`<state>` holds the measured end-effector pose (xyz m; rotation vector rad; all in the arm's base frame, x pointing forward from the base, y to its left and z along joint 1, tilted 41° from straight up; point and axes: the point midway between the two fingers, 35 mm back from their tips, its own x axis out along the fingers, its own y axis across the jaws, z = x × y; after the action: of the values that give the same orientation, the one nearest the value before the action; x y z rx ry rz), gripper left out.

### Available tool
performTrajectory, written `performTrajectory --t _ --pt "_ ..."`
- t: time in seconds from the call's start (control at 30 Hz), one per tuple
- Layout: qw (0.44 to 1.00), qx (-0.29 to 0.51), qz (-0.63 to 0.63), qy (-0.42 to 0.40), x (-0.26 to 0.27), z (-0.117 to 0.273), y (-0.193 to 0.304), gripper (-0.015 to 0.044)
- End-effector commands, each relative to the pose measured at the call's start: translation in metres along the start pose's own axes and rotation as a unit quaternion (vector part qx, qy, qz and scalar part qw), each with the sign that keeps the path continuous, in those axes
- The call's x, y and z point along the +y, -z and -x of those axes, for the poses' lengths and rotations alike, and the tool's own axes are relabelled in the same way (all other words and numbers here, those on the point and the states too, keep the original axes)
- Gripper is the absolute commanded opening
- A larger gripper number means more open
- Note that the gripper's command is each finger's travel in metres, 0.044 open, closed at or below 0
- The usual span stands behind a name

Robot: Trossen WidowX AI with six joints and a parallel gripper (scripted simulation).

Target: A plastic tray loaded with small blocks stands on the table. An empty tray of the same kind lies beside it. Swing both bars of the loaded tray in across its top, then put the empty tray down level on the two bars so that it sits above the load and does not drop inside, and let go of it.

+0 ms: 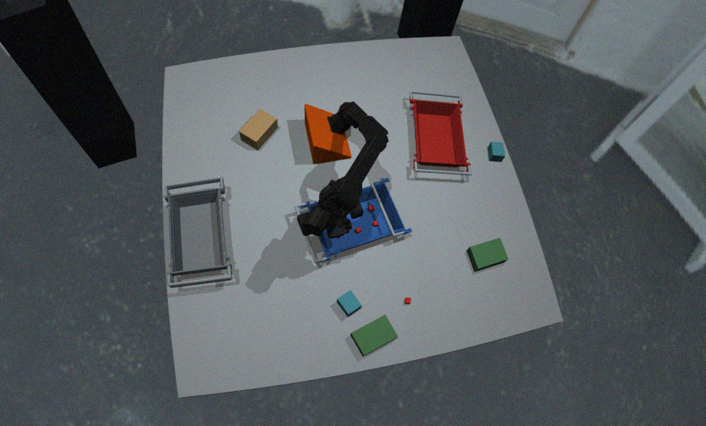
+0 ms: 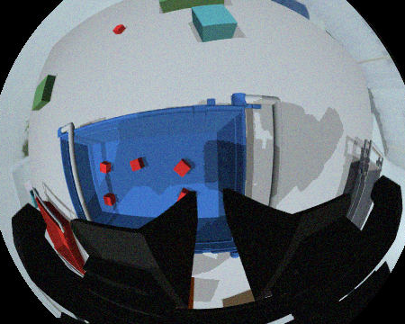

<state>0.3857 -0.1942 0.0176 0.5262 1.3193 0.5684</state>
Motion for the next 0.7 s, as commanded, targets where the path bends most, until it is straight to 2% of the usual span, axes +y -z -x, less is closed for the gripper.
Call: performTrajectory --t 0.0,0.1,0.4,0.67 --pt "1.0 -0.005 0.009 -0.005 -0.056 -0.002 0.019 0.009" --pt "1.0 -0.005 0.014 -0.009 -0.071 -0.004 0.026 0.009" --pt "1.0 -0.004 0.013 -0.008 -0.072 -0.006 0.027 0.009" --pt "1.0 0.01 0.005 0.0 -0.074 -0.029 0.025 0.009"
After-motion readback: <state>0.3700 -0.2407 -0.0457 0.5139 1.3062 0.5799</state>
